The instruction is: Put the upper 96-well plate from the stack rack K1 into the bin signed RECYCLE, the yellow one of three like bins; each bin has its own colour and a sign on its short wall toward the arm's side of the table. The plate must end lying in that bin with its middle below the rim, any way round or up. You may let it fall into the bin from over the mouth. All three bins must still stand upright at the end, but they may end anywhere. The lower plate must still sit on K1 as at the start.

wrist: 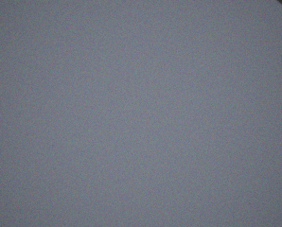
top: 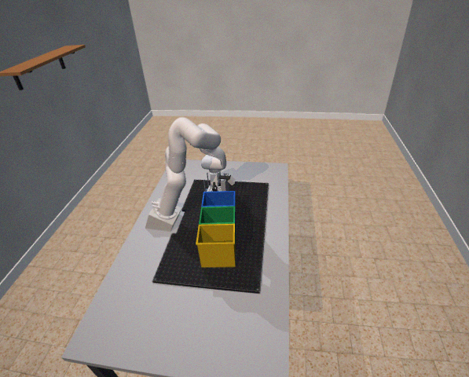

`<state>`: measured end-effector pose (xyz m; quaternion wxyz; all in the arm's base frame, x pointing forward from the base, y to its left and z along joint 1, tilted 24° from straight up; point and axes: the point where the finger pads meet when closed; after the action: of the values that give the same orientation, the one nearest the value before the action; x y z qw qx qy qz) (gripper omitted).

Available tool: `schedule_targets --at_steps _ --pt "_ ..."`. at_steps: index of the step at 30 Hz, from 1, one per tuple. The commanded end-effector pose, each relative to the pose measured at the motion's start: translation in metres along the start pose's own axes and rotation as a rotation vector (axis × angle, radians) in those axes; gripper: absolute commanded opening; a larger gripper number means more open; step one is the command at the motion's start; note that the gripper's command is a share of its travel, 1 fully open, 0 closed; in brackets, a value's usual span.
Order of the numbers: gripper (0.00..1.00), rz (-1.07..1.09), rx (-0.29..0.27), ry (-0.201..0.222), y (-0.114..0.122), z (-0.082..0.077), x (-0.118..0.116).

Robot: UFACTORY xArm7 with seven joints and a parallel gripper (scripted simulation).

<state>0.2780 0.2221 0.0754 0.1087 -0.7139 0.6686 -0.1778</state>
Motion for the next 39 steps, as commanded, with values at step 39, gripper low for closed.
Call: schedule_targets --at_steps 39 --pt "0.0 0.0 0.002 -0.002 -0.0009 -0.0082 -0.0009"
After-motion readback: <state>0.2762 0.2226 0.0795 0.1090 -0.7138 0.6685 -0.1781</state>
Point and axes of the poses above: the point where the finger pads meet when closed, its own z axis out along the fingers, its own x axis across the jaws, y = z × x, and after that the axes turned 14 degrees about -z, right-handed
